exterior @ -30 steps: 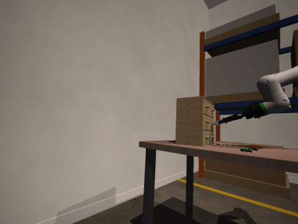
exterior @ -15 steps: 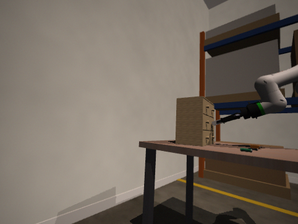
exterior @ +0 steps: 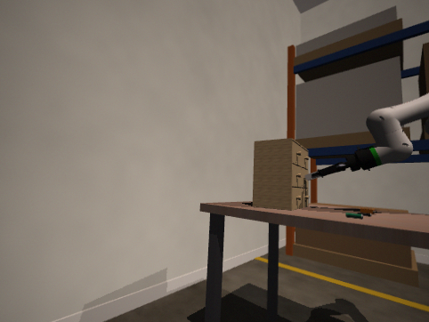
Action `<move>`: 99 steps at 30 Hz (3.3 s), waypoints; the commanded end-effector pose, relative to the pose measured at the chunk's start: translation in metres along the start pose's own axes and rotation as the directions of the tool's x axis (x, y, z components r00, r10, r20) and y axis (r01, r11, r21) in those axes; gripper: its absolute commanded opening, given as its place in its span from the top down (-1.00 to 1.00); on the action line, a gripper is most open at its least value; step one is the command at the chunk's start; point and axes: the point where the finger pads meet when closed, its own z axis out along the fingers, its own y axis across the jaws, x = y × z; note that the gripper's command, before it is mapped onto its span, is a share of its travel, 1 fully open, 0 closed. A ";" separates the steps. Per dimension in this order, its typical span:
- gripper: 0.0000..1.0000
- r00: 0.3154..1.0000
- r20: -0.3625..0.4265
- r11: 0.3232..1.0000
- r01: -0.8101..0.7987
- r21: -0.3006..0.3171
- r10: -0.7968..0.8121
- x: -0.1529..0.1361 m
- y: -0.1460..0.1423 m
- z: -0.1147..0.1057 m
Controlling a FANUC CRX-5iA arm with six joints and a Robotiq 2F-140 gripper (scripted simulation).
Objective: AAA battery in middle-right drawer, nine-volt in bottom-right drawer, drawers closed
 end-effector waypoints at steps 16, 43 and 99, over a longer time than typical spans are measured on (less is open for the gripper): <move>0.84 1.000 0.000 1.000 0.000 0.000 0.000 0.000 0.000 0.000; 0.84 1.000 0.000 1.000 0.000 0.000 0.000 0.001 0.000 -0.003; 0.84 1.000 0.000 1.000 0.000 0.000 0.000 0.021 0.000 -0.058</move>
